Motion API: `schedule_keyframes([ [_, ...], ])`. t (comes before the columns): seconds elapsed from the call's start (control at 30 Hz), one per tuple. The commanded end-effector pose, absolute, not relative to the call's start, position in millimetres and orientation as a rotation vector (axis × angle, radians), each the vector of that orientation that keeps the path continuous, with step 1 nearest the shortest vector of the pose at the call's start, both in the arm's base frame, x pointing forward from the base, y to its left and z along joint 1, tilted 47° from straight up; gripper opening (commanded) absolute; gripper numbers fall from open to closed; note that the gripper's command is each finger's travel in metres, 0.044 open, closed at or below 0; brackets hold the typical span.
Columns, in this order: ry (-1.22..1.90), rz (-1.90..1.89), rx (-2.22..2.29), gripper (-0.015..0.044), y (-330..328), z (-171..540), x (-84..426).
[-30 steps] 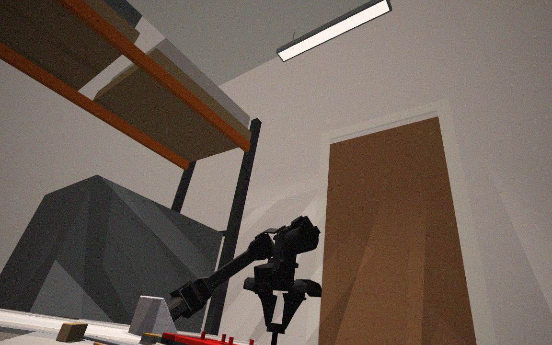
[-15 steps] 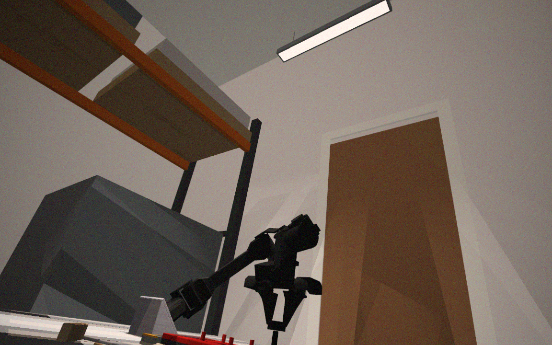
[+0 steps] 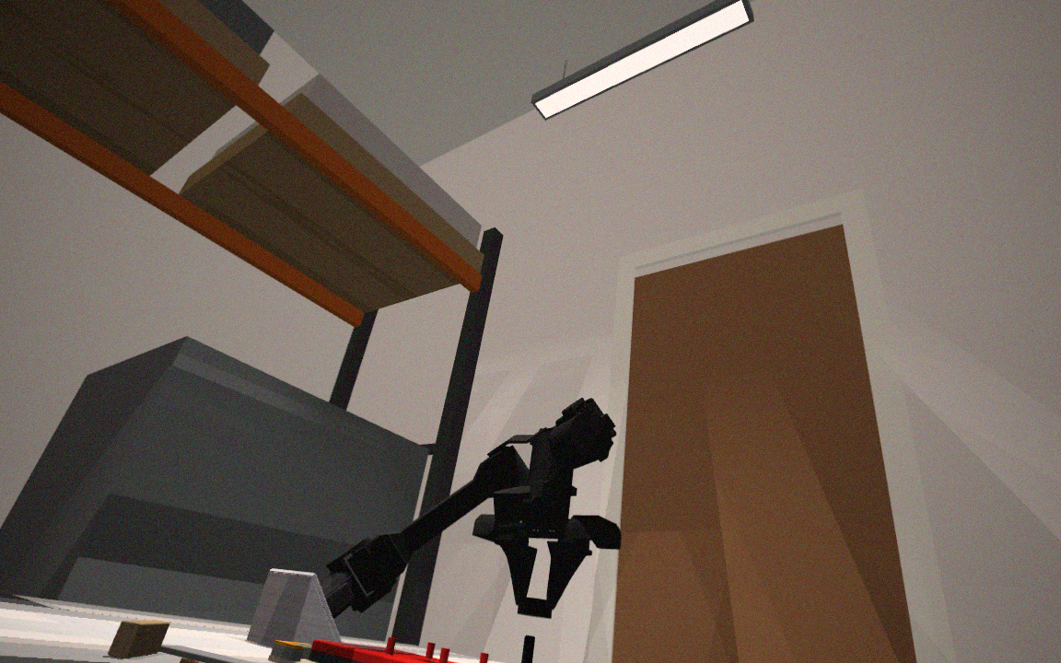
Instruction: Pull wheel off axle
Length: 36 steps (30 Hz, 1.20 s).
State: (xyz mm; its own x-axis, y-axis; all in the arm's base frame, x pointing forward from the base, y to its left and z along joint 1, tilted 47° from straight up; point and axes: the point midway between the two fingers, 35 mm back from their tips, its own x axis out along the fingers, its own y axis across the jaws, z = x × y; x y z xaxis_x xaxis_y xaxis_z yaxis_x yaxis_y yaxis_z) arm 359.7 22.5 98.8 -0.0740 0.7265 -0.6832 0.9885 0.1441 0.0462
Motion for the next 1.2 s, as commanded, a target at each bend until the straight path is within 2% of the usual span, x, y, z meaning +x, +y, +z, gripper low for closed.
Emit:
schedule_keyframes([
  [0.0, 1.851, -0.600, 1.636, 0.0000, 12, 108, 361],
  [1.17, 1.856, -0.601, 1.639, 0.0000, 63, 174, 290],
])
